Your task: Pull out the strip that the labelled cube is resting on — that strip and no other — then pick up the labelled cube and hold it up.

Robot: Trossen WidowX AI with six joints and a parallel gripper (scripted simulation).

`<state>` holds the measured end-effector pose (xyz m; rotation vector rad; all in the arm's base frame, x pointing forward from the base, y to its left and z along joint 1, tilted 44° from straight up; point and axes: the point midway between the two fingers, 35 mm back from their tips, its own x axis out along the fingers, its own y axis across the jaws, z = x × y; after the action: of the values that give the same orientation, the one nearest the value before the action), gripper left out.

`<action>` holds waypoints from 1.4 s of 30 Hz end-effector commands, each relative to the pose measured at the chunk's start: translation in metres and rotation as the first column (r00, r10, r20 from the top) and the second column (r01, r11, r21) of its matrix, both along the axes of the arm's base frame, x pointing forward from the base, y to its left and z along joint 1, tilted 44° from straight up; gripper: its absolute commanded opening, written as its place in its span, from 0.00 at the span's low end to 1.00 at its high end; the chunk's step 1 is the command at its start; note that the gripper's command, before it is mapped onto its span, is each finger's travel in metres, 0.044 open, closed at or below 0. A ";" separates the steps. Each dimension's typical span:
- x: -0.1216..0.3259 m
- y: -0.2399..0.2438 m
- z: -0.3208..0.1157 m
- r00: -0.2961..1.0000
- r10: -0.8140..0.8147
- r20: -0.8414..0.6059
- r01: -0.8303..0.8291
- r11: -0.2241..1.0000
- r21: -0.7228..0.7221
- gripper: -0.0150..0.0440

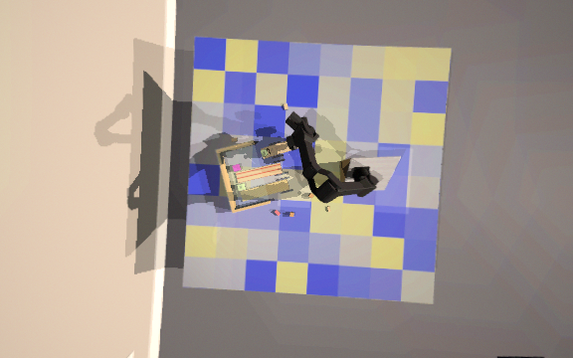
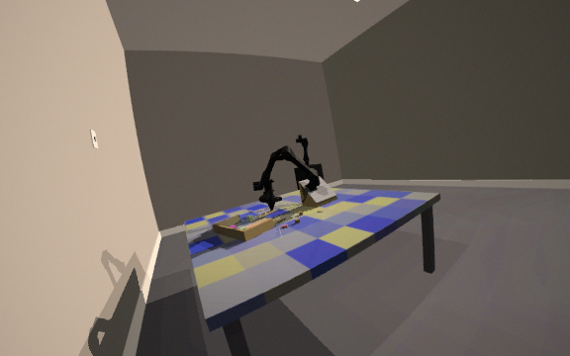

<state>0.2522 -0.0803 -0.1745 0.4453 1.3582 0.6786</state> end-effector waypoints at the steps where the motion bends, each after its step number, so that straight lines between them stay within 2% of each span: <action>1: -0.017 0.006 -0.004 0.999 0.016 -0.031 -0.015 1.000 0.007 0.25; 37: -0.018 0.006 -0.005 0.999 0.016 -0.031 -0.015 1.000 0.007 0.25; 42: -0.010 -0.029 0.027 0.999 0.015 -0.029 -0.015 1.000 0.004 0.25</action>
<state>0.2382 -0.0847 -0.1666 0.4601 1.3870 0.6943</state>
